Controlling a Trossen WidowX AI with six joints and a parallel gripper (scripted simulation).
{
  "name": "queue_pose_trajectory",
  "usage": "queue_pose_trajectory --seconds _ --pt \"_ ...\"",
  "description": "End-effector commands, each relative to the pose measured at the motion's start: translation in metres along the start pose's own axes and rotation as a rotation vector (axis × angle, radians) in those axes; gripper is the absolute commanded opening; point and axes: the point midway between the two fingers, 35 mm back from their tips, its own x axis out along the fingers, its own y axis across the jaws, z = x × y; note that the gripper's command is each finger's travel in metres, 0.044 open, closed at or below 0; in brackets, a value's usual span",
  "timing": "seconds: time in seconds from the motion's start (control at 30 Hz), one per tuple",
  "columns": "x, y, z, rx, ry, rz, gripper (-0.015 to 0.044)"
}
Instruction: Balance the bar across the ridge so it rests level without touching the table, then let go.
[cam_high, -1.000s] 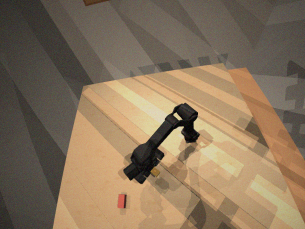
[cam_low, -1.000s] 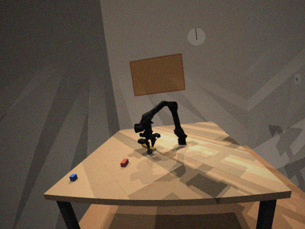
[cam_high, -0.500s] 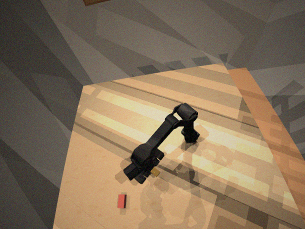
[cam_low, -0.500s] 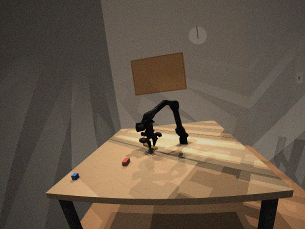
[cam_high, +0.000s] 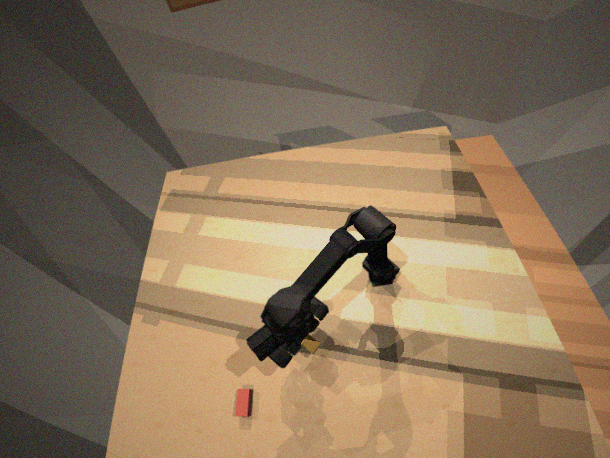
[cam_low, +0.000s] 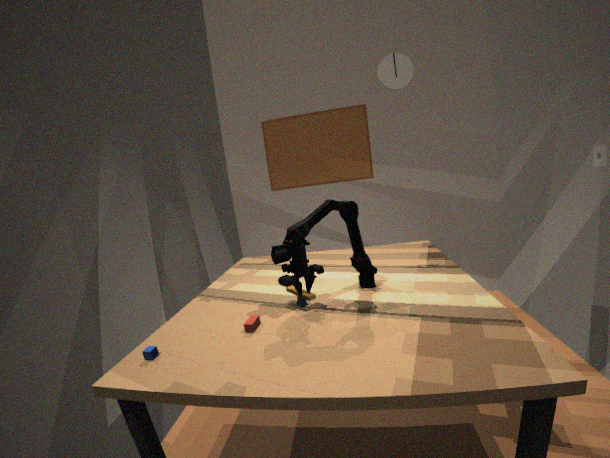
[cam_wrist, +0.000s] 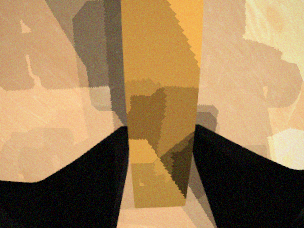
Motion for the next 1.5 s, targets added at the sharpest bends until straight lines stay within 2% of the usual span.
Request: queue_pose_trajectory --seconds 0.0,0.93,1.27,1.37,1.47 --pt "0.000 0.000 0.000 0.000 0.000 0.000 0.0170" --pt "0.000 0.000 0.000 0.000 0.000 0.000 0.0185" --pt "0.000 0.000 0.000 0.000 0.000 0.000 0.0440" --pt "-0.002 0.000 0.000 0.000 0.000 0.000 0.0440" --pt "-0.031 0.004 0.001 0.000 0.000 0.001 0.0440"
